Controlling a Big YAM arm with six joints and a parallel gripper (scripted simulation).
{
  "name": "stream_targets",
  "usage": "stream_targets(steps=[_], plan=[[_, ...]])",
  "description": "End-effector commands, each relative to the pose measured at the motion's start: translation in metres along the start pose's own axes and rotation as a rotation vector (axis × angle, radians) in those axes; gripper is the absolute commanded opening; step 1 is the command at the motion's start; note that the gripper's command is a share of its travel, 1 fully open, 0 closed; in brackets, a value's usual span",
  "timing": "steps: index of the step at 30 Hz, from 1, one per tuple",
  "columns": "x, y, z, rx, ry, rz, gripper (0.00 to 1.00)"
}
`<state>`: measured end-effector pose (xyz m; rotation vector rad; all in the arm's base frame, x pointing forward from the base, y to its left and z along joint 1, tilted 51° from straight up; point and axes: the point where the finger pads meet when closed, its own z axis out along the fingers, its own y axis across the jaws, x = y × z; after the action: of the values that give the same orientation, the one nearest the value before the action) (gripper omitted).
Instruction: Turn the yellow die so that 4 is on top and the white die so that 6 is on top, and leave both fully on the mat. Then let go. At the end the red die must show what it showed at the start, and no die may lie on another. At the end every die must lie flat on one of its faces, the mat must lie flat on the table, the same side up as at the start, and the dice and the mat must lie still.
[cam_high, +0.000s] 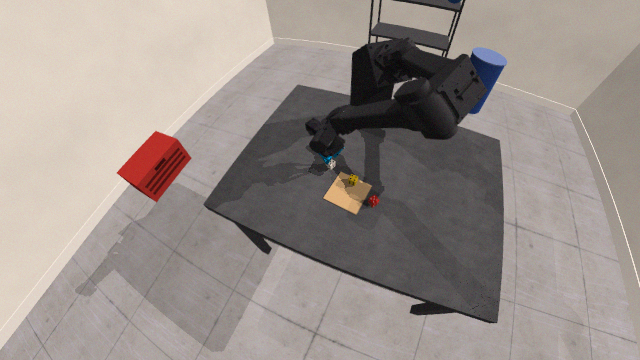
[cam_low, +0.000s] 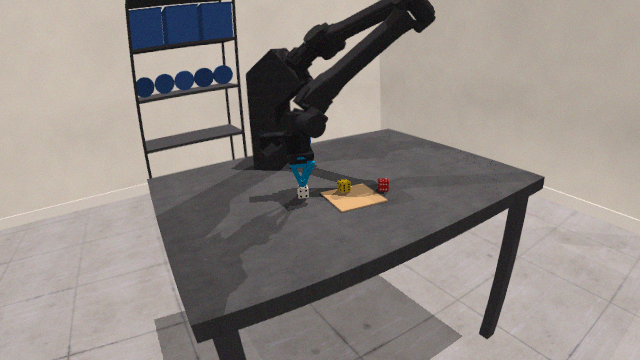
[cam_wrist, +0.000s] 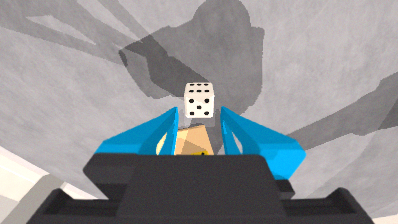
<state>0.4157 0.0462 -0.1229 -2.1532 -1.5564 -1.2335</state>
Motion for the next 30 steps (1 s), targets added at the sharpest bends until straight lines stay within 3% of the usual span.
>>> stream_targets(steps=[1, 30], plan=[[0.0048, -0.004, 0.0017, 0.002, 0.002, -0.007, 0.44], [0.0077, -0.0006, 0.0006, -0.004, 0.005, -0.013, 0.44]])
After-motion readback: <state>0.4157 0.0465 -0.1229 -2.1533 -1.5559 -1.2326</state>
